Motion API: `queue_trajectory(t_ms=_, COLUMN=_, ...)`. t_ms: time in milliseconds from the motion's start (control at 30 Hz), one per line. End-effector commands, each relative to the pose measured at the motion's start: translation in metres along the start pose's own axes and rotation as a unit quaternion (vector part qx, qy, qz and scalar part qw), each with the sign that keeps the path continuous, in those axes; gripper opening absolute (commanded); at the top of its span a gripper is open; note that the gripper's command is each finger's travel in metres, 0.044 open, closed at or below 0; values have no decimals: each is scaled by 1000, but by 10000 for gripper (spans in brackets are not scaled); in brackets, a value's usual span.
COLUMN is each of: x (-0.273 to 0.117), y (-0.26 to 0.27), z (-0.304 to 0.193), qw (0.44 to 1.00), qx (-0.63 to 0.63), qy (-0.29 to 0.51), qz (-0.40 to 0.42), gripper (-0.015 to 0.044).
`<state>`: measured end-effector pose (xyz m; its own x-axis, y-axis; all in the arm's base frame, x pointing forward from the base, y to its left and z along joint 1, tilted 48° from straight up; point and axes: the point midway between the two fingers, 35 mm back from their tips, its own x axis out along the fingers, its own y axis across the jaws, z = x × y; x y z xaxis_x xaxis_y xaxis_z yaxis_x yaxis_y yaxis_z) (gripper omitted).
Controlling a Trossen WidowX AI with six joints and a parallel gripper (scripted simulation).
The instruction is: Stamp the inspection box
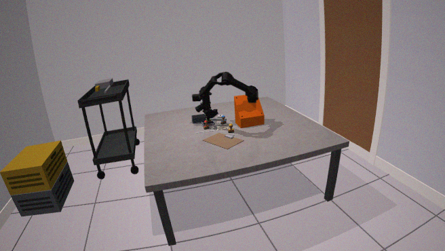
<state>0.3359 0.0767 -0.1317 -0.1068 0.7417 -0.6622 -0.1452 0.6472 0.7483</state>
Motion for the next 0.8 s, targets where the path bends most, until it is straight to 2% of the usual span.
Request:
queue_trajectory(t_ms=0, x=1, y=0, z=0, qw=1000, qx=2, qy=-1, qz=2, gripper=0)
queue_trajectory(t_ms=767, x=5, y=0, z=0, qw=1000, qx=2, qy=-1, qz=2, gripper=0)
